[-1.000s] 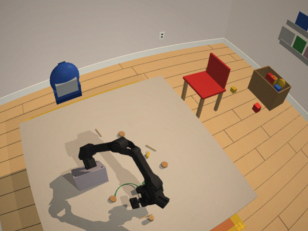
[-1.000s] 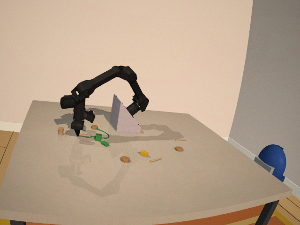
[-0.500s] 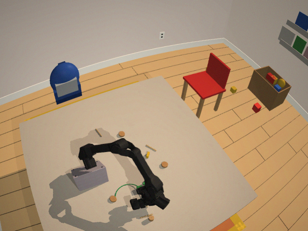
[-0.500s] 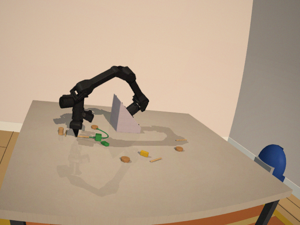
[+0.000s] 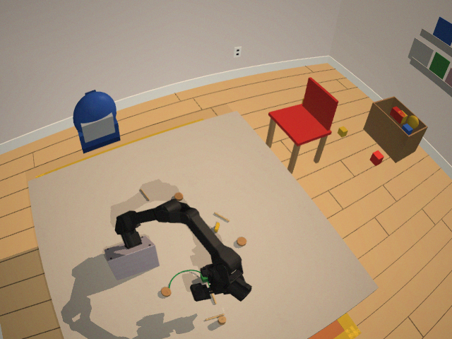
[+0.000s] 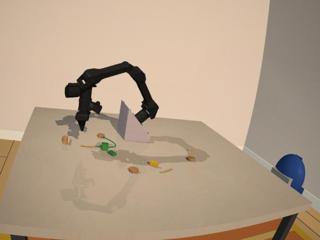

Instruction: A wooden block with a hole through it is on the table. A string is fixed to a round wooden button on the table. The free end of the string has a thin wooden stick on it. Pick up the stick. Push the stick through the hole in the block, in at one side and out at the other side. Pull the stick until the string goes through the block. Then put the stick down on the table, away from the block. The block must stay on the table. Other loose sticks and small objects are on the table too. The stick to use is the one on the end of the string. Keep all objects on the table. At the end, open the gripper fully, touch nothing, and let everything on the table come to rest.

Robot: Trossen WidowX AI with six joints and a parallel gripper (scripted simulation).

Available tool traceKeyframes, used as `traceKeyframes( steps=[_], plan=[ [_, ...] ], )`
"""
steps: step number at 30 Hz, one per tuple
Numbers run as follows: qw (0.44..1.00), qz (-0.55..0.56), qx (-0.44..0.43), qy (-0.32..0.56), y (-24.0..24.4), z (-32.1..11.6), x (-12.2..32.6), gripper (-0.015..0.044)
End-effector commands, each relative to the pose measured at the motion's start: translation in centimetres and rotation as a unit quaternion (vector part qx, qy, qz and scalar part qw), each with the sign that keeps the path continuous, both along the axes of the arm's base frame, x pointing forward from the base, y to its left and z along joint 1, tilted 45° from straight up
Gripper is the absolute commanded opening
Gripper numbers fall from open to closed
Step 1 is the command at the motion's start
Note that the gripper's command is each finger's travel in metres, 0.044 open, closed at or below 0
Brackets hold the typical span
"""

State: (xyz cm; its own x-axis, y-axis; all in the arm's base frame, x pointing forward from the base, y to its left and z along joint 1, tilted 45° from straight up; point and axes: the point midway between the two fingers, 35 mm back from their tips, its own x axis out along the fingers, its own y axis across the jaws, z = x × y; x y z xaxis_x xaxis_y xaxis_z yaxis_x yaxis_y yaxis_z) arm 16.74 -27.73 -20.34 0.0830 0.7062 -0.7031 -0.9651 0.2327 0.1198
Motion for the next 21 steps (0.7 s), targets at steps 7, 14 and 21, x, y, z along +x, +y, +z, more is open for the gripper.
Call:
traceKeyframes(
  steps=[7, 14, 21],
  plan=[
    [1.0, 0.0, 0.001, 0.001, -1.2, 1.4, -0.2, 0.044],
    [1.0, -0.002, 0.007, 0.003, -0.8, 1.1, -0.3, 0.044],
    [1.0, -0.002, 0.007, 0.003, -0.8, 1.1, -0.3, 0.044]
  ],
)
